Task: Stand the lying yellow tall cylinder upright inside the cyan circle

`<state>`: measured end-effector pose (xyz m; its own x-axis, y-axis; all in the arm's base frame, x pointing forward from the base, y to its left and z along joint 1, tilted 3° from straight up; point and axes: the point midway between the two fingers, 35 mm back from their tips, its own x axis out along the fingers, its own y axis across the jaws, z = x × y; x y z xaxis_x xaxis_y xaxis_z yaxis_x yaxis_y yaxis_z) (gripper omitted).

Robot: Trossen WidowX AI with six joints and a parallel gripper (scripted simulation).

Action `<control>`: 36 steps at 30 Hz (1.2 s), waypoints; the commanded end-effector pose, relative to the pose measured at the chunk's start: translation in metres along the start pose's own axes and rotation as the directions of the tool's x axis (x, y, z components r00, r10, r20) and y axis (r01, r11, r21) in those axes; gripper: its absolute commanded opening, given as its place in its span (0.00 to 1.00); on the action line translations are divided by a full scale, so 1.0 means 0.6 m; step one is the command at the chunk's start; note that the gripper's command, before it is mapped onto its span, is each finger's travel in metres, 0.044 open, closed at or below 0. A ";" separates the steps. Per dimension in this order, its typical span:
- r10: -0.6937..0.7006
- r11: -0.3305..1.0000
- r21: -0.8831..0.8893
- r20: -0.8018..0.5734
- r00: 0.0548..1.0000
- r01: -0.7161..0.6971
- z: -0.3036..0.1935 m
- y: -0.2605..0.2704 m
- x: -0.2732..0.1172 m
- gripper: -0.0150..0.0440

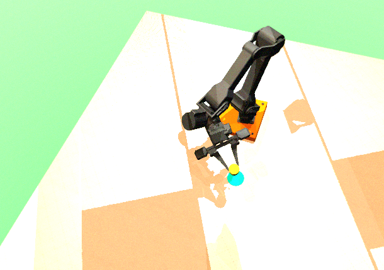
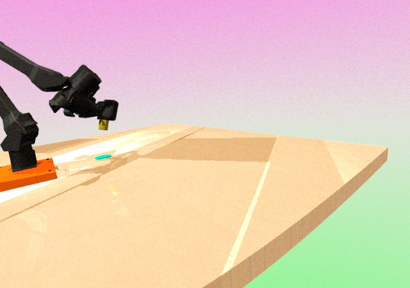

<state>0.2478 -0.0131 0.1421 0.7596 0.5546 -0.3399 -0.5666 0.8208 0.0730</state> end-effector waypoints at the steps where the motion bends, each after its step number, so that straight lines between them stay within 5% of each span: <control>1: 0.004 1.000 -0.021 0.031 0.999 -0.003 0.001 0.003 -0.004 0.43; 36: 0.033 0.989 -0.145 0.229 0.973 0.000 -0.003 0.029 -0.038 0.43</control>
<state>0.2231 -0.0126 0.1483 0.7947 0.5919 -0.1343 -0.6014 0.7979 -0.0423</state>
